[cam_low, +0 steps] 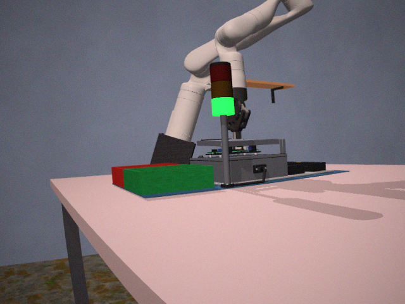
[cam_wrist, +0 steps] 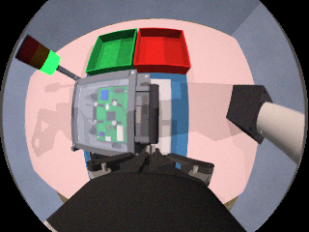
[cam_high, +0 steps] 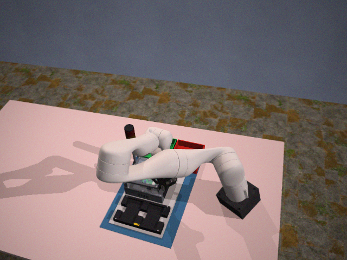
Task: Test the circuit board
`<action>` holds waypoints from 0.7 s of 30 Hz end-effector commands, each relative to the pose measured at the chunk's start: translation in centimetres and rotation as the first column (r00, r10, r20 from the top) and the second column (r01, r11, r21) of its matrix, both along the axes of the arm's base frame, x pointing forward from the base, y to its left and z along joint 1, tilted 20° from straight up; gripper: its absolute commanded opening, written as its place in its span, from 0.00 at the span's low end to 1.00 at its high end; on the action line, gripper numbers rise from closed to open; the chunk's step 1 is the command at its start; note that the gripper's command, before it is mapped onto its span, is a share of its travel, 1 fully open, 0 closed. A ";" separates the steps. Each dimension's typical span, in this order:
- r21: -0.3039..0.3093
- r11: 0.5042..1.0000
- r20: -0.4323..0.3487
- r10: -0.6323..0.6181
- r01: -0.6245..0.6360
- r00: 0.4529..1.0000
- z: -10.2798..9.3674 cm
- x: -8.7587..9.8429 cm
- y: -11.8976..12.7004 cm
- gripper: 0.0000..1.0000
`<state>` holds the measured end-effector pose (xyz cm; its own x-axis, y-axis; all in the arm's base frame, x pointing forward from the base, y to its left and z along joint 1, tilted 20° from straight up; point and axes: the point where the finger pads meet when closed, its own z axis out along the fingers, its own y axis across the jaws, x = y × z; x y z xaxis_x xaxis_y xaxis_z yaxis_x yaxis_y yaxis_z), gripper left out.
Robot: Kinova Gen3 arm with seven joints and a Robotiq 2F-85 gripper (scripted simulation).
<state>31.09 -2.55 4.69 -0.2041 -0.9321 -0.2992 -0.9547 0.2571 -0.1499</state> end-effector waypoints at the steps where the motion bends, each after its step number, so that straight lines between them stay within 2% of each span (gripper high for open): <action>1: 0.002 1.000 -0.004 0.001 -0.001 1.000 0.1 -0.2 0.0 0.00; 8: 0.000 1.000 -0.002 0.002 -0.002 1.000 1.0 -0.3 -0.3 0.00; 21: -0.001 1.000 -0.002 0.002 -0.002 1.000 4.9 -1.1 -1.5 0.00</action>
